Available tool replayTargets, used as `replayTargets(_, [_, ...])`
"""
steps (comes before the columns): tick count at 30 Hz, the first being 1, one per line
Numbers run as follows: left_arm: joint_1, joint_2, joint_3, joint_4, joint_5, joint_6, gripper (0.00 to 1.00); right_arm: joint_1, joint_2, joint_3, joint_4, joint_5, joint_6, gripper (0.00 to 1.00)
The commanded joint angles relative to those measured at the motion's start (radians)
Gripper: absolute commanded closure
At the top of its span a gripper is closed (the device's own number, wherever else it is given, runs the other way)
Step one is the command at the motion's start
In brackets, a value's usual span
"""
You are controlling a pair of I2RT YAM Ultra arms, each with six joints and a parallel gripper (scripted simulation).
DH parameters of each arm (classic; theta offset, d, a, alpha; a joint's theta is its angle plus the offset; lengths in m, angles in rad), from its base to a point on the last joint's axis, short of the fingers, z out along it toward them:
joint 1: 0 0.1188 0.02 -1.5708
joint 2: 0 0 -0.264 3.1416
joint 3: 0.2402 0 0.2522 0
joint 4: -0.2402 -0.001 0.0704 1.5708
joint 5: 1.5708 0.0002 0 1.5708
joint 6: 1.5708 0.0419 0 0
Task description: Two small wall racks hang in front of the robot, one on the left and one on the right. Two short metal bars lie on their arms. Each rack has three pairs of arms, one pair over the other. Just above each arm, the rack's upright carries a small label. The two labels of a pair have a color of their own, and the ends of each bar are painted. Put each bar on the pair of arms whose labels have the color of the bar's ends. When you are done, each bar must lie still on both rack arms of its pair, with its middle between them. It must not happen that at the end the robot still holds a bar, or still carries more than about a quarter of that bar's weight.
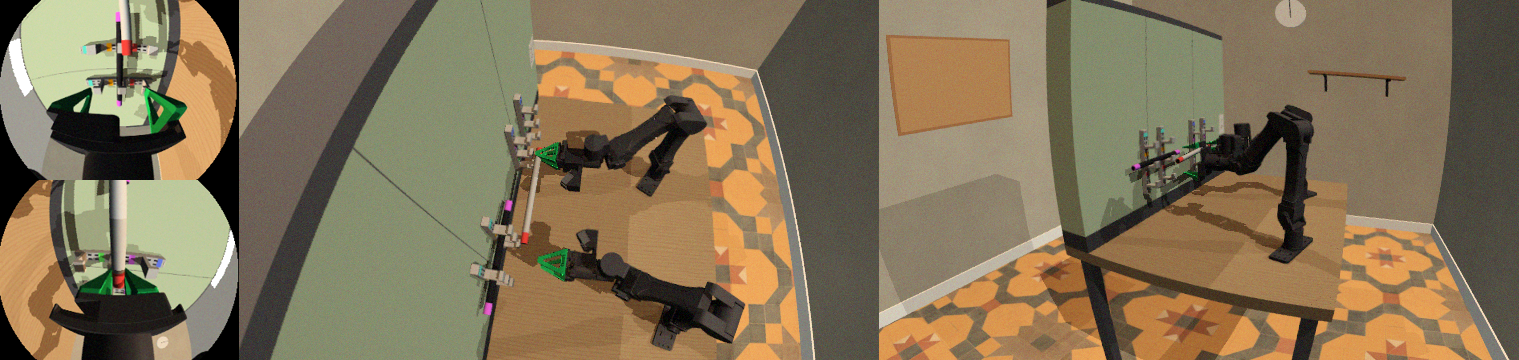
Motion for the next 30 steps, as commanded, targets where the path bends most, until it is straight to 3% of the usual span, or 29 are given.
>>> replayTargets(1, [-0.01,0.0,-0.003,0.019,-0.008,0.0,0.0,-0.004,-0.042,0.014,0.026,-0.004,0.019,1.0])
replayTargets(30, [-0.074,0.031,0.019,0.028,-0.072,0.0,0.0,0.002,-0.063,0.03,-0.011,0.002,0.019,1.0])
